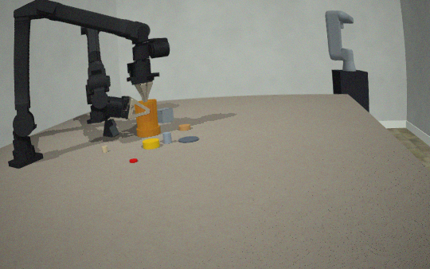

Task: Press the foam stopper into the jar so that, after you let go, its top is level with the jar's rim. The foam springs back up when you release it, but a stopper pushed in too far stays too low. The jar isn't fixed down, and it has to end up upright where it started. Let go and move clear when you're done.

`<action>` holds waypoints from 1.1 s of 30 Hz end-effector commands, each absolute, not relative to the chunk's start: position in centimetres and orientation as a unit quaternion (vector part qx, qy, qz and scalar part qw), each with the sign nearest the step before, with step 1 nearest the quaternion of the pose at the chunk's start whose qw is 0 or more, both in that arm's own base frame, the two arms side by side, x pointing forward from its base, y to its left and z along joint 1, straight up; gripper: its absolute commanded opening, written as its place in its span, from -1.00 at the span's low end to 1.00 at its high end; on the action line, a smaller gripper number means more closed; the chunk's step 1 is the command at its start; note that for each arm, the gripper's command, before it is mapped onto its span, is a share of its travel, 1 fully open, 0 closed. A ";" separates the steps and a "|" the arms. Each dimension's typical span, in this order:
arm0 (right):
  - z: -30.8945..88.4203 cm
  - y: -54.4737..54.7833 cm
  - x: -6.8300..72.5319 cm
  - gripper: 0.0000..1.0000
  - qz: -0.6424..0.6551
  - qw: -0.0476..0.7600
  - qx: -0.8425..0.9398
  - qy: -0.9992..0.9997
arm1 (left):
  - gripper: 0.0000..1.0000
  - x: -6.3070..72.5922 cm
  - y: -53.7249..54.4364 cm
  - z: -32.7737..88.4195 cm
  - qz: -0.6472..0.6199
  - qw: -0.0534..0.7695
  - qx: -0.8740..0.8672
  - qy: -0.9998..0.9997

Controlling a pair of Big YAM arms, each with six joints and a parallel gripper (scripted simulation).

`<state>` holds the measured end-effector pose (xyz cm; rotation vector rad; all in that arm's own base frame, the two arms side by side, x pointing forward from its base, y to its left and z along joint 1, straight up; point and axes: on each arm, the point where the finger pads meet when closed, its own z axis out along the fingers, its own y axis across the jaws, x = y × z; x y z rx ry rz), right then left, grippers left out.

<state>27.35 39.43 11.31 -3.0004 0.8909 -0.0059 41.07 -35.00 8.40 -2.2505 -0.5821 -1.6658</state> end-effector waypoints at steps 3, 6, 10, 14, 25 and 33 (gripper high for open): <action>8.9 38.6 27.4 -1.00 0.009 -0.028 -0.958 0.287 | 0.28 41.4 -36.6 9.7 -0.578 0.139 -0.782 -0.188; 10.6 39.8 28.2 -1.00 0.004 -0.012 -0.958 0.287 | 0.28 41.4 -36.6 9.7 -0.578 0.139 -0.782 -0.188; 11.2 39.6 28.1 -1.00 0.004 -0.014 -0.958 0.287 | 0.28 41.4 -36.6 9.7 -0.578 0.139 -0.782 -0.188; 12.1 39.8 28.3 -1.00 0.003 -0.012 -0.958 0.287 | 0.28 41.4 -36.6 9.7 -0.578 0.139 -0.782 -0.188; 16.3 40.2 28.6 -1.00 -0.006 0.016 -0.958 0.287 | 0.28 41.4 -36.6 9.7 -0.578 0.139 -0.782 -0.188; 17.5 40.2 28.6 -1.00 -0.006 0.017 -0.958 0.287 | 0.28 41.4 -36.6 9.7 -0.578 0.139 -0.782 -0.188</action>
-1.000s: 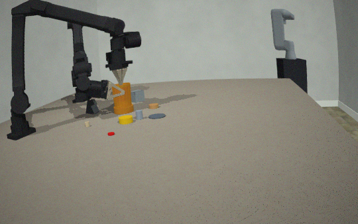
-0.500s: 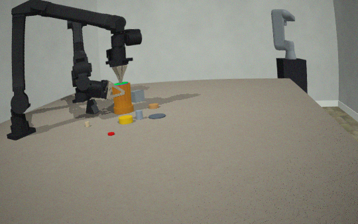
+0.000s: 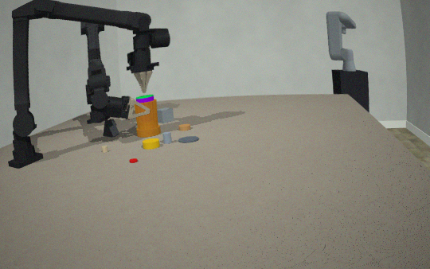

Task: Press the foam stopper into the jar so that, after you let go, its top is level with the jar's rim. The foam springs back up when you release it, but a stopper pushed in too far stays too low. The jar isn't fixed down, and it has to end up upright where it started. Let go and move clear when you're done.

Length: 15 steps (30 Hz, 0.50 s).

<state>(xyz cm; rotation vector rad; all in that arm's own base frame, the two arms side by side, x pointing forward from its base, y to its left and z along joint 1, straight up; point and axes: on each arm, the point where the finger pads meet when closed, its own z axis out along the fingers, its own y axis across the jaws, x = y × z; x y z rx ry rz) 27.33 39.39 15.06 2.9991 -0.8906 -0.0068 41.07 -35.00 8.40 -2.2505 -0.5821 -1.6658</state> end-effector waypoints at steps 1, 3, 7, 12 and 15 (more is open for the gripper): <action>16.6 39.8 27.9 -1.00 0.002 -0.004 0.958 -0.286 | 0.28 41.4 -36.6 9.7 -0.578 0.139 -0.782 -0.188; 18.3 40.2 28.6 -1.00 0.008 -0.020 0.958 -0.287 | 0.28 41.4 -36.6 9.7 -0.578 0.139 -0.782 -0.188; 19.3 40.2 28.5 -1.00 0.009 -0.024 0.958 -0.286 | 0.28 41.4 -36.6 9.7 -0.578 0.139 -0.782 -0.188; 16.9 39.2 27.8 -1.00 0.000 0.004 0.958 -0.286 | 0.28 41.4 -36.6 9.7 -0.578 0.139 -0.782 -0.188; 17.8 39.5 28.0 -1.00 0.004 -0.009 0.958 -0.286 | 0.28 41.4 -36.6 9.7 -0.578 0.139 -0.782 -0.188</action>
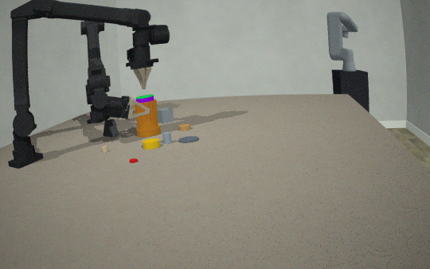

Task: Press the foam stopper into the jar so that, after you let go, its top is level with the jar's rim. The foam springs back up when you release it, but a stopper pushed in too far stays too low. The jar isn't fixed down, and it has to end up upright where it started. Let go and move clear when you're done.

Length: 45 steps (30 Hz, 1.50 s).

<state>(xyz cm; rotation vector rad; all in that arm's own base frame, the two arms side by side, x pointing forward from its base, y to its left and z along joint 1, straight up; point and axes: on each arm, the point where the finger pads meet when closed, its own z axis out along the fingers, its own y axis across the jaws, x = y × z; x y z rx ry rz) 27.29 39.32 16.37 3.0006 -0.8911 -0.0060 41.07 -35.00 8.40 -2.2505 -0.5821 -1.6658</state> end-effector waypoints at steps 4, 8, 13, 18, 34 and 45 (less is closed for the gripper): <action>18.5 39.6 28.1 -1.00 0.007 -0.017 0.958 -0.286 | 0.28 41.4 -36.6 9.7 -0.578 0.139 -0.782 -0.188; 18.1 39.8 28.2 -1.00 0.005 -0.013 0.958 -0.286 | 0.28 41.4 -36.6 9.7 -0.578 0.139 -0.782 -0.188; 18.9 39.9 28.3 -1.00 0.008 -0.020 0.958 -0.286 | 0.28 41.4 -36.6 9.7 -0.578 0.139 -0.782 -0.188; 19.3 40.0 28.4 -1.00 0.009 -0.024 0.958 -0.286 | 0.28 41.4 -36.6 9.7 -0.578 0.139 -0.782 -0.188; 19.5 40.1 28.4 -1.00 0.011 -0.027 0.958 -0.286 | 0.28 41.4 -36.6 9.7 -0.578 0.139 -0.782 -0.188; 14.8 39.5 28.0 -1.00 0.001 0.003 0.958 -0.286 | 0.28 41.4 -36.6 9.7 -0.578 0.139 -0.782 -0.188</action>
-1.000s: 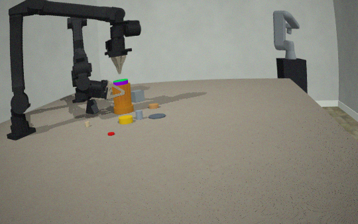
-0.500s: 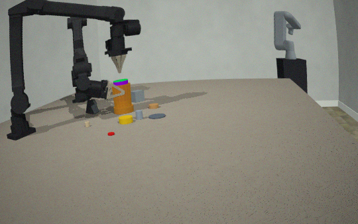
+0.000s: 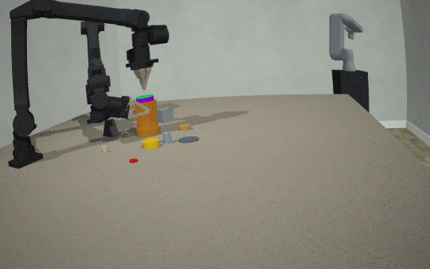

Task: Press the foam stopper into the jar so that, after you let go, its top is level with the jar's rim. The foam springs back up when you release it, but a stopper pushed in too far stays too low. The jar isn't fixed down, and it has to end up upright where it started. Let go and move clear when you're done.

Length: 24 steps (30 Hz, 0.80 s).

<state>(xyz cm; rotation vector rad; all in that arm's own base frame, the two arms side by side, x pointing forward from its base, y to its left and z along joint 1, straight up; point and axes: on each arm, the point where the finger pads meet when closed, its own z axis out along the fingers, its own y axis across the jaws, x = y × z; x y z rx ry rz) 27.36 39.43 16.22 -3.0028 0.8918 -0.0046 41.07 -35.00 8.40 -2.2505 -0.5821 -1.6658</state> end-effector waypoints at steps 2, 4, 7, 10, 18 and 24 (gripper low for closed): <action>14.4 39.4 28.0 -1.00 -0.001 -0.003 -0.958 0.286 | 0.28 41.4 -36.6 9.7 -0.578 0.139 -0.782 -0.188; 14.0 39.4 27.9 -1.00 0.000 -0.004 -0.958 0.286 | 0.28 41.4 -36.6 9.7 -0.578 0.139 -0.782 -0.188; 13.7 39.4 27.9 -1.00 0.000 -0.004 -0.958 0.286 | 0.28 41.4 -36.6 9.7 -0.578 0.139 -0.782 -0.188; 13.3 39.4 27.9 -1.00 0.000 -0.005 -0.958 0.286 | 0.28 41.4 -36.6 9.7 -0.578 0.139 -0.782 -0.188; 13.0 39.4 27.9 -1.00 0.000 -0.006 -0.958 0.287 | 0.28 41.4 -36.6 9.7 -0.578 0.139 -0.782 -0.188; 12.8 39.4 27.9 -1.00 0.000 -0.006 -0.958 0.287 | 0.28 41.4 -36.6 9.7 -0.578 0.139 -0.782 -0.188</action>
